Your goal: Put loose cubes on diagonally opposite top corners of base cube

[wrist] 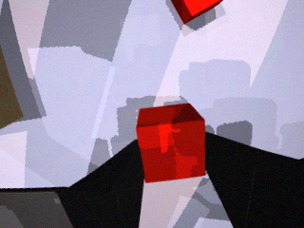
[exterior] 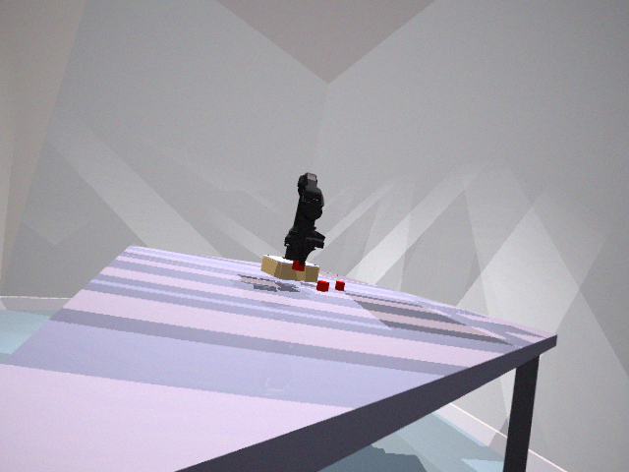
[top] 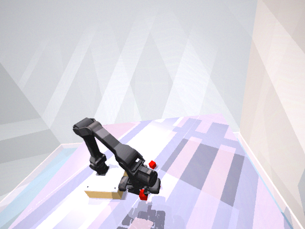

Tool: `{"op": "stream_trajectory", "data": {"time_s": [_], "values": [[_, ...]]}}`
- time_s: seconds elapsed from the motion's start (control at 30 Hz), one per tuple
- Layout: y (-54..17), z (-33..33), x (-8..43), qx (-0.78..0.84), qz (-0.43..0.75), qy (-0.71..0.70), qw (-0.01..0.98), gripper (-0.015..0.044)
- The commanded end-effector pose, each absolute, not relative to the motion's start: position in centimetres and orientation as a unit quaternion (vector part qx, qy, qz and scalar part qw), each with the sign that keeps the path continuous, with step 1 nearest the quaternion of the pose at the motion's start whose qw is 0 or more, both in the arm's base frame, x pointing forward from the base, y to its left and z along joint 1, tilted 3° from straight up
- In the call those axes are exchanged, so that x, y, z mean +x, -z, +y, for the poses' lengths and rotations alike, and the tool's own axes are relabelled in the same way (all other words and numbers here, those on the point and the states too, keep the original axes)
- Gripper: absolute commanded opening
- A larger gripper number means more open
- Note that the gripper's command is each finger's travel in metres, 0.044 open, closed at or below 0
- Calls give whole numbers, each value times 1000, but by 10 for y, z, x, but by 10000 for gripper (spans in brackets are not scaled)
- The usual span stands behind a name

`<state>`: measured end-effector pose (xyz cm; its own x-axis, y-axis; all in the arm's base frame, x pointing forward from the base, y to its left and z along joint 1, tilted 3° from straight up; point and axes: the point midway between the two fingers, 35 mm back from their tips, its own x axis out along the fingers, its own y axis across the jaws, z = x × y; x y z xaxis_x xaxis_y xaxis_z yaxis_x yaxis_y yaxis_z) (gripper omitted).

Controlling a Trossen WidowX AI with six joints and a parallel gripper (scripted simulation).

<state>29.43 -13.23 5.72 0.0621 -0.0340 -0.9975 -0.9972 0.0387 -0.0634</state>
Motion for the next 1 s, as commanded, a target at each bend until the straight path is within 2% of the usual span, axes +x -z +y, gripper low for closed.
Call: {"op": "stream_trajectory", "data": {"time_s": [0.0,0.37,0.97], "values": [[-73,-132,295,-516,499,-464,519,105],[-106,-129,289,-516,499,-464,519,105],[-97,-86,306,-442,555,-396,583,105]]}}
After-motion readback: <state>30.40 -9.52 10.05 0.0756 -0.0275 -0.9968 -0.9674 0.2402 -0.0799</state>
